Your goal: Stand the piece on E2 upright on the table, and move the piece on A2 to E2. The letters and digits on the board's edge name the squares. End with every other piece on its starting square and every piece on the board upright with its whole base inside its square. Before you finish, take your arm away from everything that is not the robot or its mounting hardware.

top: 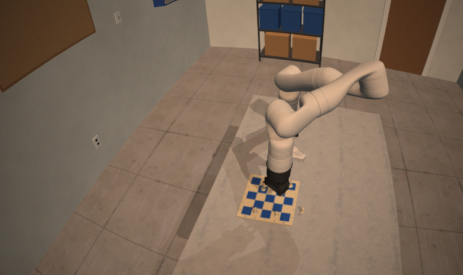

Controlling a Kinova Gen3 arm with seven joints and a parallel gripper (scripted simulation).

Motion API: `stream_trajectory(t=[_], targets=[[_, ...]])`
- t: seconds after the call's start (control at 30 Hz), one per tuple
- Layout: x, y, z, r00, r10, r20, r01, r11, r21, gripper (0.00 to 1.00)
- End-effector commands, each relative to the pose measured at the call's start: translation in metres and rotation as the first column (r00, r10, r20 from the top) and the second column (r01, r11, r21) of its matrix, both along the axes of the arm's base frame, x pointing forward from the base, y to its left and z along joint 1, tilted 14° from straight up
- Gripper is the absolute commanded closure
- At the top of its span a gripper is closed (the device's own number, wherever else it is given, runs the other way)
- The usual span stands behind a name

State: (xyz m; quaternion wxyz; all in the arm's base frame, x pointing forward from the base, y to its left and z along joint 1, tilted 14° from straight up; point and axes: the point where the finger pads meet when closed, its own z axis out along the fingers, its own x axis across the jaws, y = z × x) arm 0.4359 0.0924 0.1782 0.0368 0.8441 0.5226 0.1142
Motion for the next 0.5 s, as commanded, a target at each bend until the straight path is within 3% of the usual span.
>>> stream_trajectory(t=[0.0,0.47], targets=[[-0.002,0.011,-0.001,1.0,-0.029,-0.004,0.029,1.0,0.002,1.0],[-0.005,0.03,0.0,0.984,-0.177,-0.012,0.178,0.983,0.038,1.0]])
